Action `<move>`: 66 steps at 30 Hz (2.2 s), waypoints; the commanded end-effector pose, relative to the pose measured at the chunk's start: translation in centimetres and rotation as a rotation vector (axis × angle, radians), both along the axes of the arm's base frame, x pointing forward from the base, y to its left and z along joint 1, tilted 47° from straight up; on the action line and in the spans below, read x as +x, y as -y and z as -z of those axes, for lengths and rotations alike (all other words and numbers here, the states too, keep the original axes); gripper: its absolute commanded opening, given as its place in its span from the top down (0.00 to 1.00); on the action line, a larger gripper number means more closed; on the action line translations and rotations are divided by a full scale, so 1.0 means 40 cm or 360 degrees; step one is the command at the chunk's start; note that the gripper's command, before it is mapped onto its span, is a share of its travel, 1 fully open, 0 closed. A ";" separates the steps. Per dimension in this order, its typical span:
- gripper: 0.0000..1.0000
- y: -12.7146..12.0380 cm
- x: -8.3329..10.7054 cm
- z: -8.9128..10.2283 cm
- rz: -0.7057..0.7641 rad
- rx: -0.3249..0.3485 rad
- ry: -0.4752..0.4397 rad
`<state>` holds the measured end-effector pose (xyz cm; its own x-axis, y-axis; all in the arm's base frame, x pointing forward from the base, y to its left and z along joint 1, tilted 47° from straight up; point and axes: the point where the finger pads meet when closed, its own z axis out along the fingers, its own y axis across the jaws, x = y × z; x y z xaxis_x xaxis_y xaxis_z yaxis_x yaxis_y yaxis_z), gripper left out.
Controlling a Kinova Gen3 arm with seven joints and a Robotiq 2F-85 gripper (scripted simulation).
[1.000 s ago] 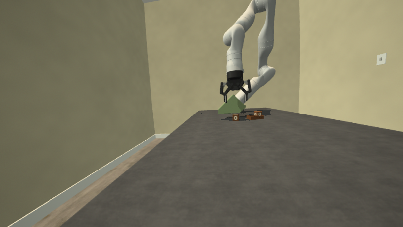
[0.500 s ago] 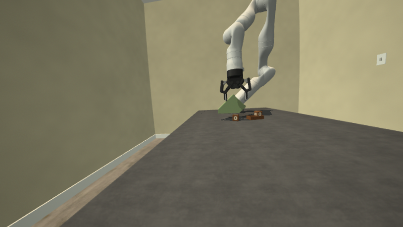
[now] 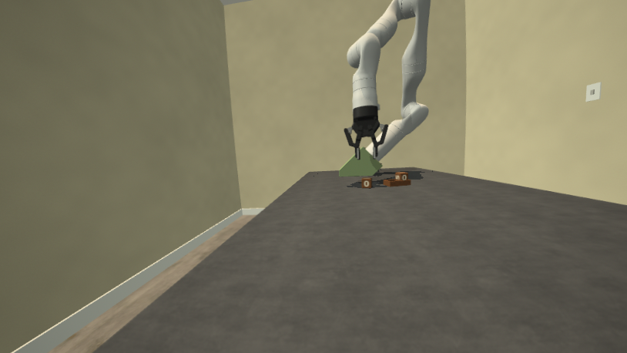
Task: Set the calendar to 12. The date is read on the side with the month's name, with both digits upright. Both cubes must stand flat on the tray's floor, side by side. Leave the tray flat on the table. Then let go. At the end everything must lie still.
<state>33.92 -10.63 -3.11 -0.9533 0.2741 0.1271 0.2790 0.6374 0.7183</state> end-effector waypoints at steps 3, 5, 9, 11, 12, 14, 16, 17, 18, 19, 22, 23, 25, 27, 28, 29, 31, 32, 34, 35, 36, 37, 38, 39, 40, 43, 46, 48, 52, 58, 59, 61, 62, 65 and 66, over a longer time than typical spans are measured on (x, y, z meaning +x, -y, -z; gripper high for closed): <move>0.54 0.002 0.001 -0.001 0.0002 -0.0002 0.0001; 0.54 0.002 0.001 -0.001 0.0002 -0.0002 0.0001; 0.54 0.002 0.001 -0.001 0.0002 -0.0002 0.0001; 0.54 0.002 0.001 -0.001 0.0002 -0.0002 0.0001; 0.54 0.002 0.001 -0.001 0.0002 -0.0002 0.0001; 0.54 0.002 0.001 -0.001 0.0002 -0.0002 0.0001; 0.54 0.002 0.001 -0.001 0.0002 -0.0002 0.0001; 0.54 0.002 0.001 -0.001 0.0002 -0.0002 0.0001; 0.54 0.002 0.001 -0.001 0.0002 -0.0002 0.0001; 0.54 0.002 0.001 -0.001 0.0002 -0.0002 0.0001; 0.54 0.002 0.001 0.000 0.0002 -0.0002 0.0001; 0.54 0.002 0.001 0.000 0.0002 -0.0002 0.0001; 0.54 0.002 0.001 0.000 0.0002 -0.0002 0.0001; 0.54 0.001 0.001 0.000 0.0002 -0.0002 0.0001; 0.54 0.001 0.001 0.001 0.0002 -0.0002 0.0001; 0.54 0.000 0.001 0.001 0.0002 -0.0002 0.0001; 0.54 -0.001 0.001 0.003 0.0002 -0.0002 0.0001; 0.54 -0.002 0.001 0.004 0.0002 -0.0002 0.0001; 0.54 -0.005 0.002 0.006 0.0002 -0.0002 0.0001; 0.54 -0.006 0.002 0.007 0.0002 -0.0002 0.0001; 0.54 -0.007 0.002 0.009 0.0002 -0.0002 0.0001; 0.54 -0.009 0.002 0.010 0.0002 -0.0002 0.0001; 0.54 -0.011 0.003 0.012 0.0002 -0.0002 0.0001; 0.54 -0.013 0.003 0.014 0.0002 -0.0002 0.0001; 0.54 -0.015 0.003 0.016 0.0002 -0.0002 0.0001; 0.54 -0.017 0.004 0.018 0.0002 -0.0002 0.0001; 0.54 -0.024 0.005 0.025 0.0002 -0.0002 0.0001; 0.54 -0.030 0.006 0.030 0.0002 -0.0002 0.0001; 0.54 -0.041 0.008 0.041 0.0002 -0.0002 0.0001; 0.54 -0.055 0.010 0.054 0.0002 -0.0002 0.0001; 0.54 -0.055 0.010 0.054 0.0002 -0.0002 0.0001; 0.54 -0.061 0.011 0.060 0.0002 -0.0002 0.0001; 0.54 -0.063 0.012 0.062 0.0002 -0.0002 0.0001; 0.54 -0.071 0.013 0.069 0.0002 -0.0002 0.0001; 0.54 -0.073 0.013 0.071 0.0002 -0.0002 0.0001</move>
<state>34.52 -8.01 -5.76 -0.9529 0.2775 0.1227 0.2786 0.6401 0.7160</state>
